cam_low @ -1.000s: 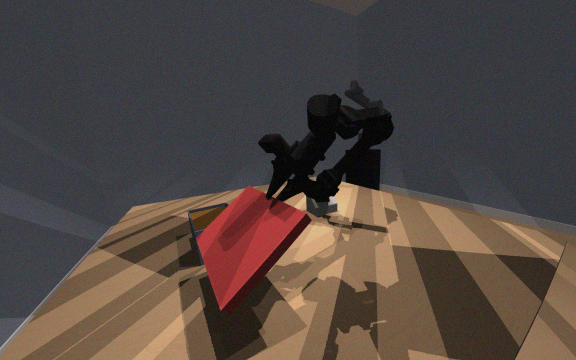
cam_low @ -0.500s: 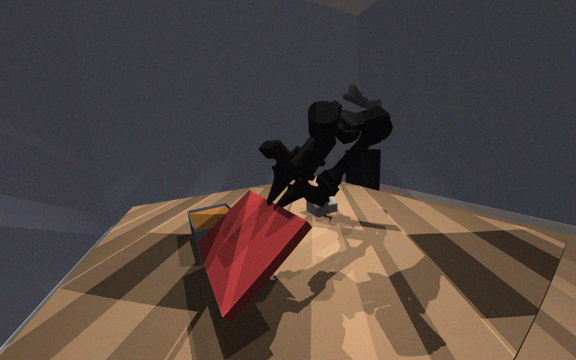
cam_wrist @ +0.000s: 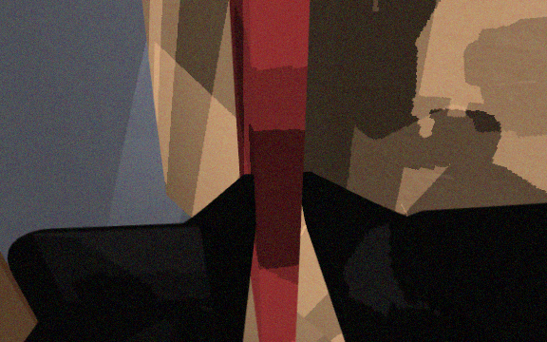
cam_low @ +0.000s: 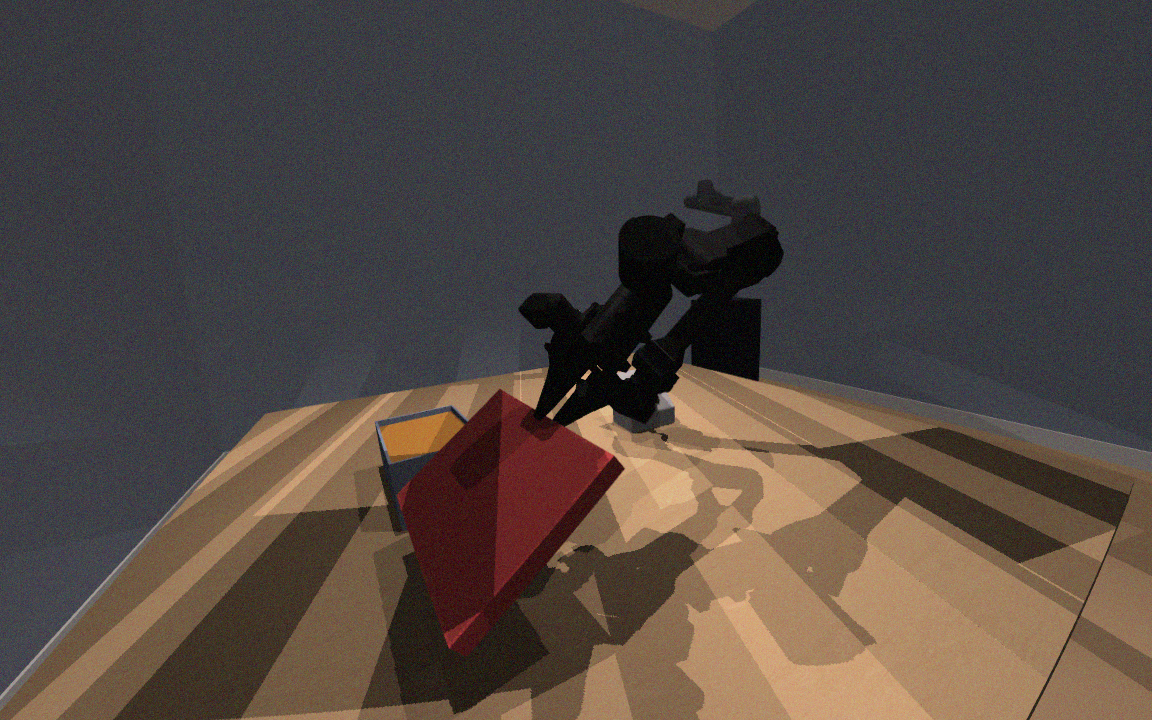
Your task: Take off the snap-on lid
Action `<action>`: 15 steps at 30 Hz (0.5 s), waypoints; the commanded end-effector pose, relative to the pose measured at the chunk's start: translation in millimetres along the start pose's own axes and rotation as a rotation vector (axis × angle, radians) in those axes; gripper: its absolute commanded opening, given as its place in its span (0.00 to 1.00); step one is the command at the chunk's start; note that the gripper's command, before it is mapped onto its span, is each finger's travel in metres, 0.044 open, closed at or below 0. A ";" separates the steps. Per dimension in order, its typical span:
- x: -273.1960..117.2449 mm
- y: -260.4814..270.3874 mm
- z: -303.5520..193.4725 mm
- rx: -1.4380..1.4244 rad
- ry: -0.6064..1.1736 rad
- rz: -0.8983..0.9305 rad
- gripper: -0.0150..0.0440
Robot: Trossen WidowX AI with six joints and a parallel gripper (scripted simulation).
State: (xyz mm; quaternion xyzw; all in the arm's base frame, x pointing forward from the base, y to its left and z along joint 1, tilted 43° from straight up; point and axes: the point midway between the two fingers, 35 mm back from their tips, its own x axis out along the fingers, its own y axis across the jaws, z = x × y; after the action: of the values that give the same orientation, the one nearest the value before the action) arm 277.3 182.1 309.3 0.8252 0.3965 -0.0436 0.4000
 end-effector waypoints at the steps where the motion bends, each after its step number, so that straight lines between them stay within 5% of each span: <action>1: 1.3 0.4 0.2 0.004 -0.003 0.014 0.25; 15: 8.5 -7.9 0.2 0.005 -0.003 0.014 0.25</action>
State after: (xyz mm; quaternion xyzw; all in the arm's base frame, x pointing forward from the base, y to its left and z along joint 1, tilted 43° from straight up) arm 276.0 190.1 301.2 0.8254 0.3963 -0.0428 0.3998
